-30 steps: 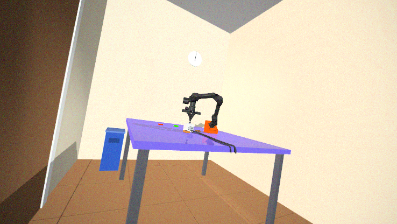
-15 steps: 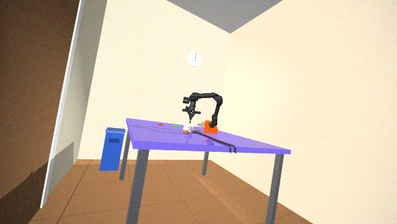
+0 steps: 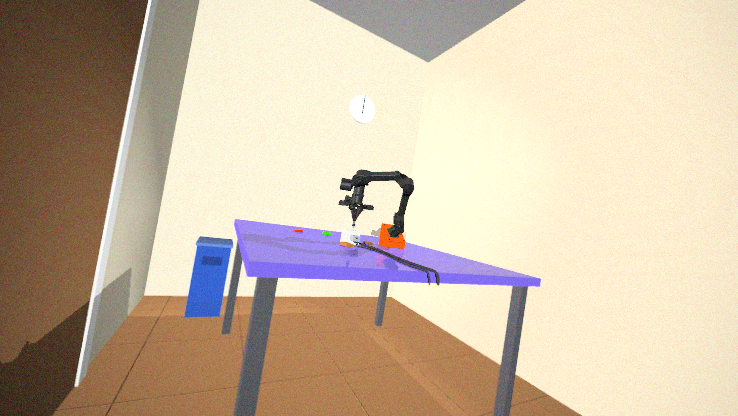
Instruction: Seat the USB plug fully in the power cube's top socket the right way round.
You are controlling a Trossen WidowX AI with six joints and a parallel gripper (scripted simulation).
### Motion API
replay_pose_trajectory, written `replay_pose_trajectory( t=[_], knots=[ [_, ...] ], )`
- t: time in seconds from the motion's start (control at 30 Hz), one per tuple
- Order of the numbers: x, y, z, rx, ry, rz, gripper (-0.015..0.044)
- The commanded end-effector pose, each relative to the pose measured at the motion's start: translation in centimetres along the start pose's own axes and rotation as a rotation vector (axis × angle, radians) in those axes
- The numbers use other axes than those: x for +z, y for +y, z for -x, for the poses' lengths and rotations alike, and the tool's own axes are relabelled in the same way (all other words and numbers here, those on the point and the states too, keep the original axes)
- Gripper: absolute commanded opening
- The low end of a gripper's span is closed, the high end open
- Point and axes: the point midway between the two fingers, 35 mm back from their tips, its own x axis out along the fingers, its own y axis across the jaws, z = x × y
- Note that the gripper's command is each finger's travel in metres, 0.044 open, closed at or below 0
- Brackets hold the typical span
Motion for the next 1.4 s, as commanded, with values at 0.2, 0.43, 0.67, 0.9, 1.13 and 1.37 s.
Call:
replay_pose_trajectory(
  t=[0.2, 0.43, 0.67, 0.9, 1.13, 1.37],
  knots=[
    [0.06, 0.11, 0.91, 0.004, -0.005, 0.005, 0.0],
    [0.07, 0.11, 1.38, 0.004, -0.006, 0.005, 0.0],
    [0.05, 0.08, 1.37, 0.003, -0.004, 0.009, 0.0],
    [0.03, 0.03, 1.23, 0.001, -0.001, 0.135, 0.0],
    [0.02, 0.02, 1.21, 0.001, -0.001, 0.328, 0.0],
    [0.02, 0.02, 1.21, 0.001, -0.001, 0.51, 0.0]
  ],
)
